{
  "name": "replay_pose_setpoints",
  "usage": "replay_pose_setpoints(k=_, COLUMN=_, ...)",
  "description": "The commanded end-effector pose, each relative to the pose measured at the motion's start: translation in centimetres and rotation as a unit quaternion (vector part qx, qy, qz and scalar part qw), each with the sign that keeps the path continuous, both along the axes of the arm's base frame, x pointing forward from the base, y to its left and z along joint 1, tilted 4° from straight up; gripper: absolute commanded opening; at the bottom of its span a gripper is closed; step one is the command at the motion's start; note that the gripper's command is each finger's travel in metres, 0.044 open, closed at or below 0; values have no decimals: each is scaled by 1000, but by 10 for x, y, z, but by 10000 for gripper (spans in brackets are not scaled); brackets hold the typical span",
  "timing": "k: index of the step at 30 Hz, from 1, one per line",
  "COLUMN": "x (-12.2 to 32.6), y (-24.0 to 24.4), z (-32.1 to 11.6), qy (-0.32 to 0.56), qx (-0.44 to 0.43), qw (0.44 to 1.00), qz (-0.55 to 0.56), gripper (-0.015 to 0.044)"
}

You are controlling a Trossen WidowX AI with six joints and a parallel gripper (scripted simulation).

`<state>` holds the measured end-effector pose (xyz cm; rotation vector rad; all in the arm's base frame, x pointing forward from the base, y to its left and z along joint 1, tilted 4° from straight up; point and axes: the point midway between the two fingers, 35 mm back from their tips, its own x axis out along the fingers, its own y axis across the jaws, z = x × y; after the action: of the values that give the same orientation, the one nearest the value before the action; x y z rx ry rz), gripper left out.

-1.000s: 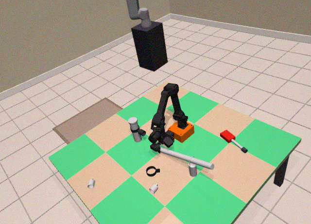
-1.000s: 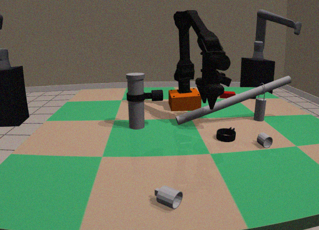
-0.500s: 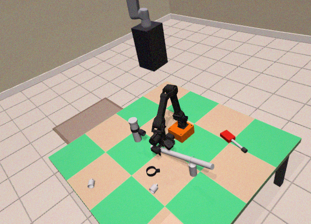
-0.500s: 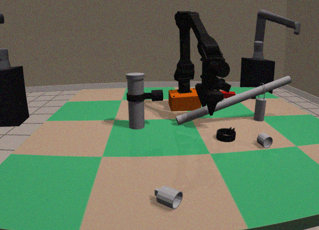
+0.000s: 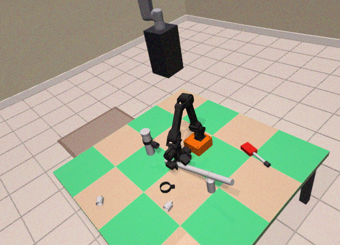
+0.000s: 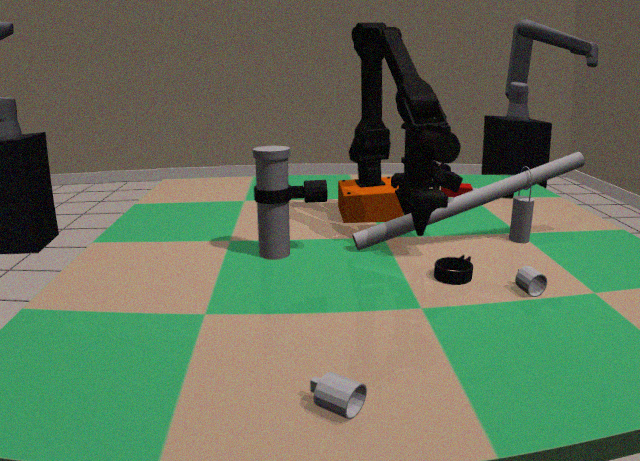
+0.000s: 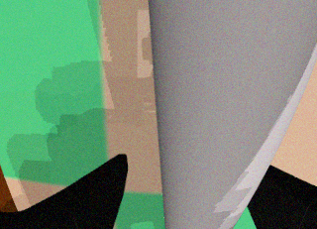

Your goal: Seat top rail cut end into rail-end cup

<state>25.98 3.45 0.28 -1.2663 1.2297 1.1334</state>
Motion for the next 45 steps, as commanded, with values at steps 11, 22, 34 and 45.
replay_pose_setpoints(k=11, x=0, y=0, z=-1, qy=0, qx=2, qw=1000, qz=1, gripper=157)
replay_pose_setpoints(k=22, x=1, y=0, z=6, qy=0, qx=0, qw=1000, qz=1, gripper=0)
replay_pose_setpoints(k=34, x=5, y=-21, z=55, qy=3, qx=-99, qw=995, qz=3, gripper=0)
replay_pose_setpoints(k=45, x=4, y=-26, z=69, qy=5, qx=-125, qw=992, qz=4, gripper=0)
